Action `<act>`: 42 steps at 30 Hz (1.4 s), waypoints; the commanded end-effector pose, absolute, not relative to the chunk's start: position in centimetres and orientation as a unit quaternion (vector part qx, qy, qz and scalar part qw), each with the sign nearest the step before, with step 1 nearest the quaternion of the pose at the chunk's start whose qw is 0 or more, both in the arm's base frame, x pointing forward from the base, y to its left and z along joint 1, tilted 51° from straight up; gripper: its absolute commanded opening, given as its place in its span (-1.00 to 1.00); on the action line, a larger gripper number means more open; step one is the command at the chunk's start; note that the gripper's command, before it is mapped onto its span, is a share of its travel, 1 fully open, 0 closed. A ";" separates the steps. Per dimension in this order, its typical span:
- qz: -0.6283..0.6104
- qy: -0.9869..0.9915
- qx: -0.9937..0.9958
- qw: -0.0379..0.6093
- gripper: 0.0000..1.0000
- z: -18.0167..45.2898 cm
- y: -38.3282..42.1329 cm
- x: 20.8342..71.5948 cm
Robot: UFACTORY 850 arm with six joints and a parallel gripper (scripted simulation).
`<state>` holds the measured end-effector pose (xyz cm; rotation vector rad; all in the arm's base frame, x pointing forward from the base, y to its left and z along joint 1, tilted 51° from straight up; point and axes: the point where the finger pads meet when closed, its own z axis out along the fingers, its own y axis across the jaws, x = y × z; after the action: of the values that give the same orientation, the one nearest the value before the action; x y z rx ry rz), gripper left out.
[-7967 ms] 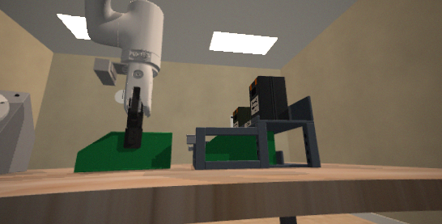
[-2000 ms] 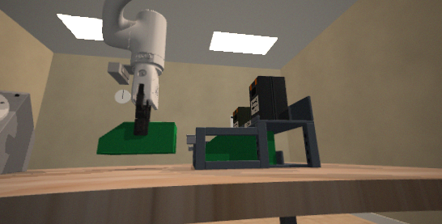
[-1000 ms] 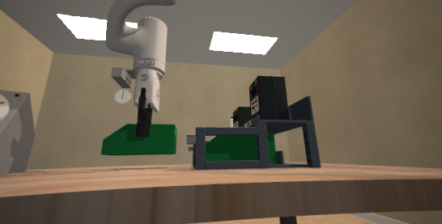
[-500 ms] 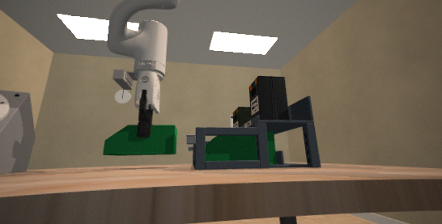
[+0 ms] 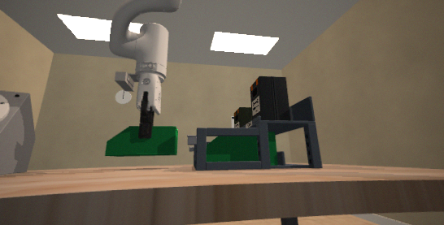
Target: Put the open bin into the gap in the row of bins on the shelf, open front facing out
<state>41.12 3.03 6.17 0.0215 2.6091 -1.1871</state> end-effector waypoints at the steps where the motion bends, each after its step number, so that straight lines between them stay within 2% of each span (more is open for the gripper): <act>1: -0.410 0.902 0.007 0.138 -1.00 5.6 3.6 41.2; 42: -0.410 0.902 0.007 0.138 -1.00 3.3 5.5 41.5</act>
<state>41.45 5.43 3.31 0.0213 2.6092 -1.1872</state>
